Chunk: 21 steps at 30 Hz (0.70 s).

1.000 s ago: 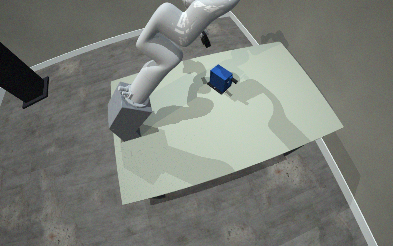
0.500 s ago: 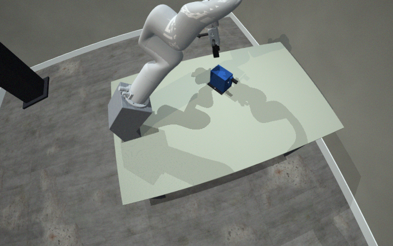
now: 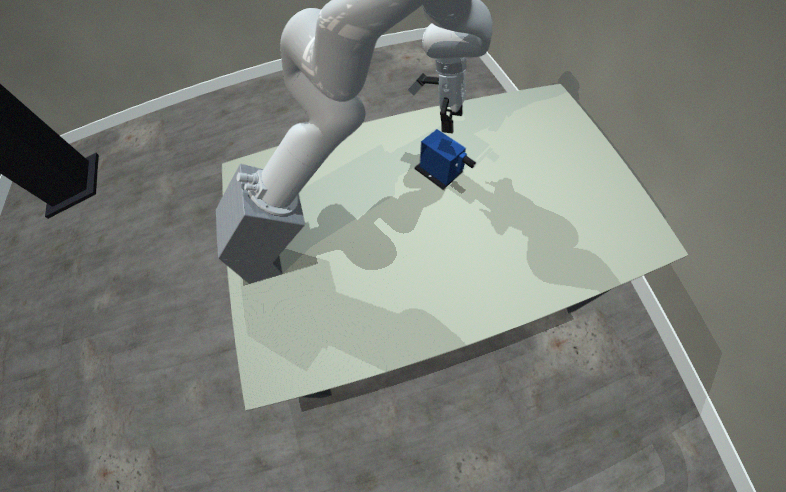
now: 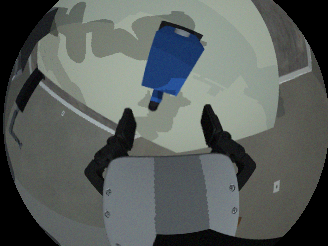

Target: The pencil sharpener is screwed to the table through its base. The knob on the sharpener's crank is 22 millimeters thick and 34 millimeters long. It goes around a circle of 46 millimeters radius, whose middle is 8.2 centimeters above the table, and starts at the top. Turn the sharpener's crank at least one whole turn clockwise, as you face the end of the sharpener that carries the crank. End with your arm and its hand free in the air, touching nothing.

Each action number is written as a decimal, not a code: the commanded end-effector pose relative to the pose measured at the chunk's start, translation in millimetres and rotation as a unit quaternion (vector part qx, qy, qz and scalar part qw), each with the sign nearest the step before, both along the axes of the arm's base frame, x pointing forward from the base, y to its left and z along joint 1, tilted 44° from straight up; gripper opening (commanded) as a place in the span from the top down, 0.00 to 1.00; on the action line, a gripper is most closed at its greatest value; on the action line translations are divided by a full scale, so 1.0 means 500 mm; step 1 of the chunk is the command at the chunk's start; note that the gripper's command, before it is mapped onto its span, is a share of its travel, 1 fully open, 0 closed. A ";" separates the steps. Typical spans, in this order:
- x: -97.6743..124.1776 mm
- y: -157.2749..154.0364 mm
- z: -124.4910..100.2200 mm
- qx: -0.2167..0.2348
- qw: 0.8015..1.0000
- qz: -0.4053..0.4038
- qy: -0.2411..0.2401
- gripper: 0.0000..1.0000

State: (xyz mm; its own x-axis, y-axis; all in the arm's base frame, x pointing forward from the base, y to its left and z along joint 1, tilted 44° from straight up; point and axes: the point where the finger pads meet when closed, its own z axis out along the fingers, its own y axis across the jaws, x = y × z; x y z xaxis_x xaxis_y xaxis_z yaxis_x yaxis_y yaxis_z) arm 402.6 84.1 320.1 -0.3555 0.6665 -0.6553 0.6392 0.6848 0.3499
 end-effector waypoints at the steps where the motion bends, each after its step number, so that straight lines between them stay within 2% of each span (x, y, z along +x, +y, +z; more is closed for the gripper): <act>1: 0.011 -0.048 0.008 0.058 0.998 -0.003 0.000 0.00; 2: 0.016 -0.074 0.015 0.084 0.996 -0.012 -0.005 0.00; 5: 0.016 -0.074 0.015 0.084 0.996 -0.012 -0.005 0.00; 6: 0.019 -0.092 0.017 0.104 0.994 -0.017 -0.005 0.00; 8: 0.019 -0.092 0.017 0.104 0.994 -0.017 -0.005 0.00; 9: 0.023 -0.110 0.021 0.122 0.992 -0.023 -0.008 0.00; 13: 0.023 -0.110 0.021 0.122 0.992 -0.023 -0.008 0.00; 15: 0.029 -0.142 0.030 0.152 0.988 -0.033 -0.015 0.00; 21: 0.033 -0.162 0.033 0.174 0.984 -0.040 -0.016 0.00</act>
